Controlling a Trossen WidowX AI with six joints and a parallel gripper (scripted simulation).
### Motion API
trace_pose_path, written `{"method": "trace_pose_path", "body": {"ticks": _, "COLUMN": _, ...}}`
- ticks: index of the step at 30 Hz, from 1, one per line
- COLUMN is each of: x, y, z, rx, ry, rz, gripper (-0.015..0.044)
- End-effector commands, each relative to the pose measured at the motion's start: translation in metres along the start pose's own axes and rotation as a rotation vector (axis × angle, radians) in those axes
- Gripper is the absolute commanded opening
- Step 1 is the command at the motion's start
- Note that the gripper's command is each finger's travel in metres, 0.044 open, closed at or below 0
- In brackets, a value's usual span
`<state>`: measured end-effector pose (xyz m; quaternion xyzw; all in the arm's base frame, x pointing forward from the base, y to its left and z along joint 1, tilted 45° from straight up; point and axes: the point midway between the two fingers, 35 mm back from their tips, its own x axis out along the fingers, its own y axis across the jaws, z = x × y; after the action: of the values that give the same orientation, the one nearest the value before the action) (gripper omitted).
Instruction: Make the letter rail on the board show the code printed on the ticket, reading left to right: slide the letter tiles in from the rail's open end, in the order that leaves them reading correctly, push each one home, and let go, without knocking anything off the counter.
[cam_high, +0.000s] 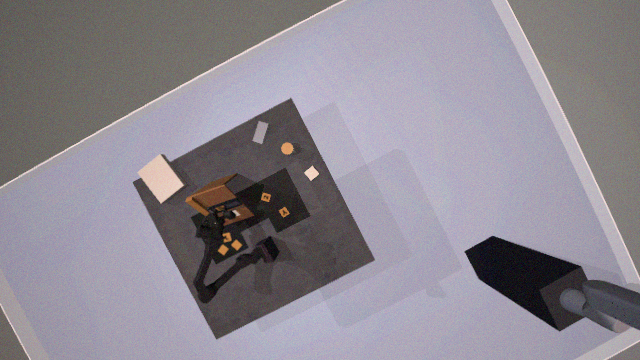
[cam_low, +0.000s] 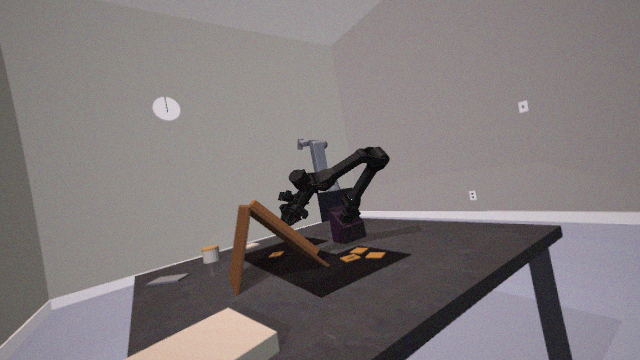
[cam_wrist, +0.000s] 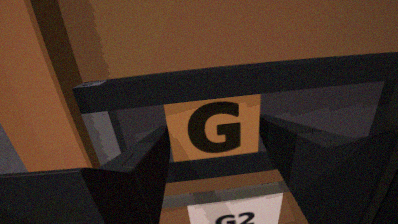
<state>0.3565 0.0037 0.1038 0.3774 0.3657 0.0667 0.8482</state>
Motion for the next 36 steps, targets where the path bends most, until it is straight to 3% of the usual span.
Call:
{"method": "trace_pose_path", "body": {"ticks": 1, "x": -0.002, "y": 0.005, "z": 0.003, "rx": -0.002, "ry": -0.011, "rz": 0.003, "gripper": 0.0}}
{"method": "trace_pose_path", "body": {"ticks": 30, "x": -0.002, "y": 0.021, "z": 0.003, "rx": -0.001, "ry": -0.011, "rz": 0.003, "gripper": 0.0}}
{"method": "trace_pose_path", "body": {"ticks": 36, "x": -0.001, "y": 0.019, "z": 0.001, "rx": -0.003, "ry": -0.004, "rz": 0.003, "gripper": 0.0157}}
